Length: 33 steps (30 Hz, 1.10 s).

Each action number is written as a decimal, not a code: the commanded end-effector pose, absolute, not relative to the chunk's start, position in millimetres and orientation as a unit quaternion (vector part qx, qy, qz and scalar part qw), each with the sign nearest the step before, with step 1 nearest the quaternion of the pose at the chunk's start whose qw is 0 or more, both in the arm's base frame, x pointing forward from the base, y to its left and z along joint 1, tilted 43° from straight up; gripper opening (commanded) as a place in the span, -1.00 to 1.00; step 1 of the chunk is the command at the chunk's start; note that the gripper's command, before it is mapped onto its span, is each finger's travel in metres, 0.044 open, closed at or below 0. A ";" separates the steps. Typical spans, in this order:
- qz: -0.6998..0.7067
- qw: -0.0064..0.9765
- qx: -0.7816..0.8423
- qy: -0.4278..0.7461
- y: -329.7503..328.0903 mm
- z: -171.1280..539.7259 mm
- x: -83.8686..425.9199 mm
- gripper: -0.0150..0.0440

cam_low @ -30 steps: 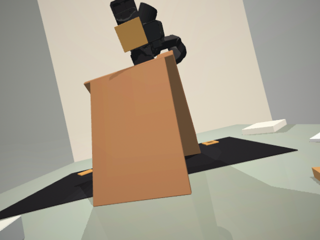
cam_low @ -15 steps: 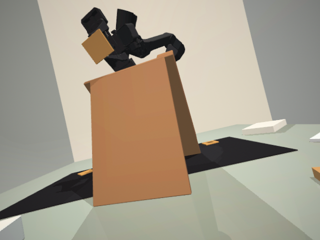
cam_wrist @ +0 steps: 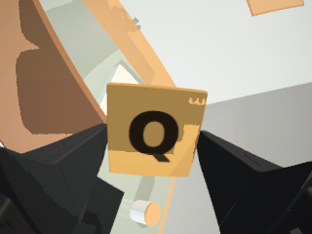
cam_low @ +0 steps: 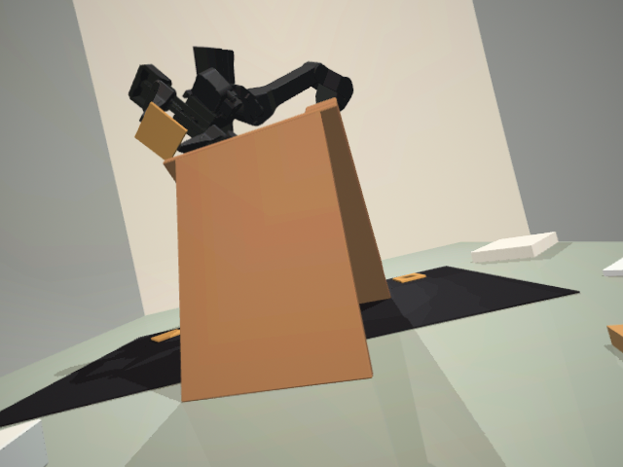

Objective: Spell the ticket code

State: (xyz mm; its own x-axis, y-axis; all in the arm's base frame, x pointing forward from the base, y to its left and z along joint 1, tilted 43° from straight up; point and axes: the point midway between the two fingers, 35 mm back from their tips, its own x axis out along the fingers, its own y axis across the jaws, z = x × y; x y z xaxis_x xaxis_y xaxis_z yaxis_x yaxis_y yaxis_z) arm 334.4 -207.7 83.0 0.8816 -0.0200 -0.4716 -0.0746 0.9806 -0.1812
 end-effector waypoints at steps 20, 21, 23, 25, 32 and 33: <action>-0.026 0.918 0.270 0.288 -186.0 -28.7 238.4 -0.49; -0.028 0.913 0.286 0.288 -183.6 -31.9 234.5 -0.49; -0.033 0.903 0.319 0.286 -178.5 -37.8 226.8 -0.49; -0.037 0.892 0.351 0.284 -173.1 -43.1 219.5 -0.49; -0.043 0.876 0.391 0.280 -165.9 -48.9 210.7 -0.49; -0.043 0.876 0.391 0.280 -165.9 -49.3 211.2 -0.49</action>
State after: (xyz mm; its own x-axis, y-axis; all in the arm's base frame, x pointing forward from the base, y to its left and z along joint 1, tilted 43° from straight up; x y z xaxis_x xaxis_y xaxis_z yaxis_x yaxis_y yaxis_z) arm 212.0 -167.1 -48.8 0.8364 0.1425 -0.5292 0.2910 0.7028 0.6492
